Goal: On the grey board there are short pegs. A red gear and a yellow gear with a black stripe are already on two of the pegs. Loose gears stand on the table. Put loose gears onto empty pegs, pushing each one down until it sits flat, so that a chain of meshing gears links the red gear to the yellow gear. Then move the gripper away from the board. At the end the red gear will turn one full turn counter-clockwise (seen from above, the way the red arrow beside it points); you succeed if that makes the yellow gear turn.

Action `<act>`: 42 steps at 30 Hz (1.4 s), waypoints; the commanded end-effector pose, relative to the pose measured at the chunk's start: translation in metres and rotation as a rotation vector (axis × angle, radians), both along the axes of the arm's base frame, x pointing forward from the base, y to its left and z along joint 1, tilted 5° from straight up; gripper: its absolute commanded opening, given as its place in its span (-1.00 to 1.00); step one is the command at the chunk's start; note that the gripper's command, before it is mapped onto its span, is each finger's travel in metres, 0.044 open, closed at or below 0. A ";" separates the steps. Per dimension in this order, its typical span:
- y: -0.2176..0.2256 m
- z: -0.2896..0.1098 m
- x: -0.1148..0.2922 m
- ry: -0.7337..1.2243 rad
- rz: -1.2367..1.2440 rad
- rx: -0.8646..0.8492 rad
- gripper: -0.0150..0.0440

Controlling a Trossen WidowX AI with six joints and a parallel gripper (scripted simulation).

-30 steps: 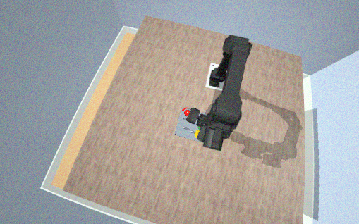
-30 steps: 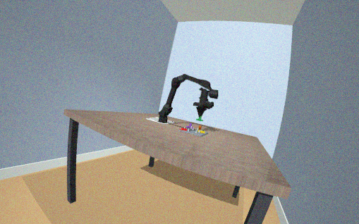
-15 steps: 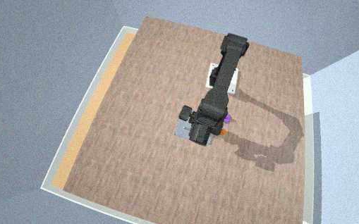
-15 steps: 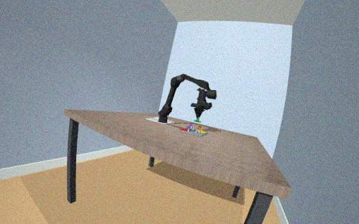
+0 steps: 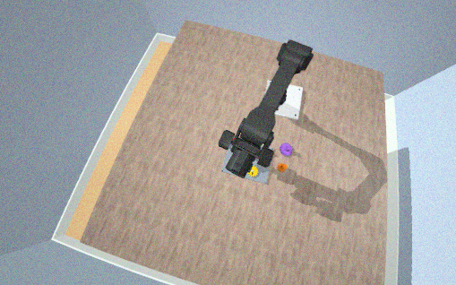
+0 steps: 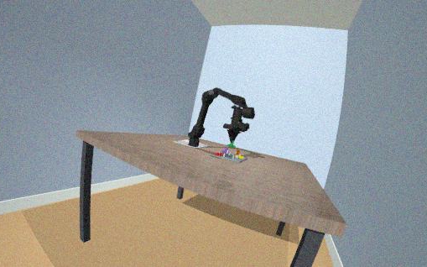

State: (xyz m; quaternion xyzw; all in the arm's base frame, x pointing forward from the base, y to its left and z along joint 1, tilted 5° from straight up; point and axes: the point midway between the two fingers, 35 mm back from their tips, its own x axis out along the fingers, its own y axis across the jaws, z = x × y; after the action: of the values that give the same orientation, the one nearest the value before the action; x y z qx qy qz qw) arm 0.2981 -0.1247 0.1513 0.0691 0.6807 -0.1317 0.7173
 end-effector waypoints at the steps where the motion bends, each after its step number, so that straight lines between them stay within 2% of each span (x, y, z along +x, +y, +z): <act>1: -0.006 -0.003 -0.004 0.001 0.009 0.004 -0.49; 18: -0.040 -0.012 -0.022 0.004 0.025 0.000 -0.49; 42: -0.040 -0.011 -0.024 0.005 0.032 0.000 -0.49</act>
State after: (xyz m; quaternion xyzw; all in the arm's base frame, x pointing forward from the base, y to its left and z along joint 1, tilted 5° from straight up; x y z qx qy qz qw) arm 0.2743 -0.1651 0.1410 0.0604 0.6834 -0.1253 0.7167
